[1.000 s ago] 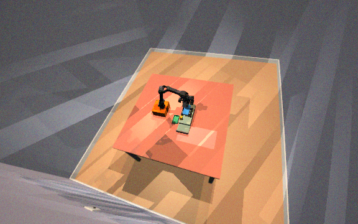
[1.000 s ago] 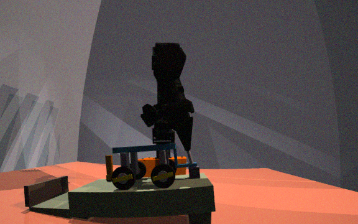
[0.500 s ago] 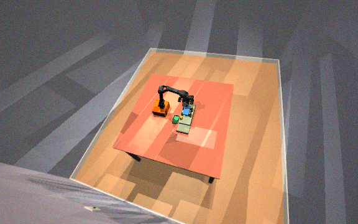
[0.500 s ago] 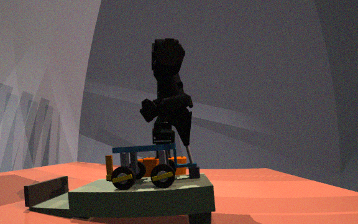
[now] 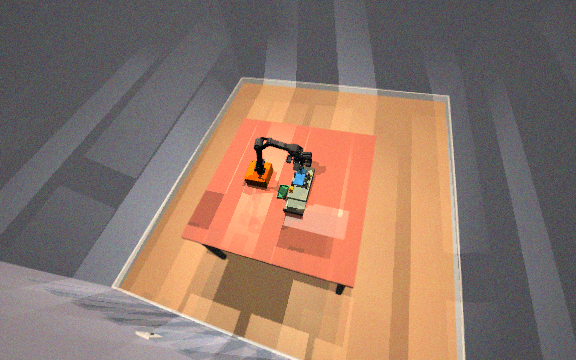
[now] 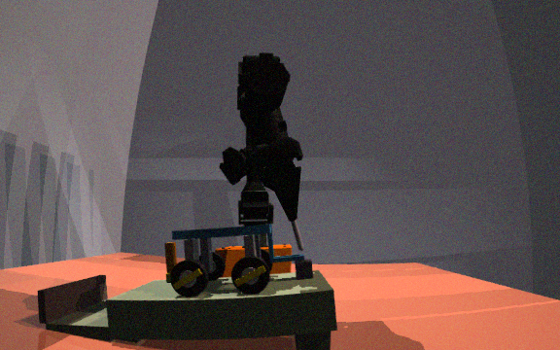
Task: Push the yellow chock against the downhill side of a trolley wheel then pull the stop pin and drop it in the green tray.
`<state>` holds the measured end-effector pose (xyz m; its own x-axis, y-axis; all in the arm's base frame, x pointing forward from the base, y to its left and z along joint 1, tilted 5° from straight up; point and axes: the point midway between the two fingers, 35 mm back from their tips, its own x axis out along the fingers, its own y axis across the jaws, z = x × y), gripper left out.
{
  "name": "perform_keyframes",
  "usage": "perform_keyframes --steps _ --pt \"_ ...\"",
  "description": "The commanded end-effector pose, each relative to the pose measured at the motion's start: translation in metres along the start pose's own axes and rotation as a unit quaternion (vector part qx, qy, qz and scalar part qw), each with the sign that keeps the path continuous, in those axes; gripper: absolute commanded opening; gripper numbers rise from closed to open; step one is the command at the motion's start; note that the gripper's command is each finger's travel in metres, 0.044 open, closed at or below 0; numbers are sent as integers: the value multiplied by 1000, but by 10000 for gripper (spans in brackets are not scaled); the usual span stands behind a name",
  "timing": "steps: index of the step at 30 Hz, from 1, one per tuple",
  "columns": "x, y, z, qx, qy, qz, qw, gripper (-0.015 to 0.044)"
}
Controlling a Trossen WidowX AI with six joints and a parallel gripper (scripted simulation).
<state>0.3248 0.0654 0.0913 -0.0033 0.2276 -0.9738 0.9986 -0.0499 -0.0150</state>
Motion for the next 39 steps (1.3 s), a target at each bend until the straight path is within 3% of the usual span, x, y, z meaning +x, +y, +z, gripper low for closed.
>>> perform_keyframes --steps 1,21,39 --pt "-4 2 -3 -1 3 2 1000 0" --pt "1 0 -32 -1 4 2 1000 0" --pt "4 -60 -32 0 4 -1 1000 0"
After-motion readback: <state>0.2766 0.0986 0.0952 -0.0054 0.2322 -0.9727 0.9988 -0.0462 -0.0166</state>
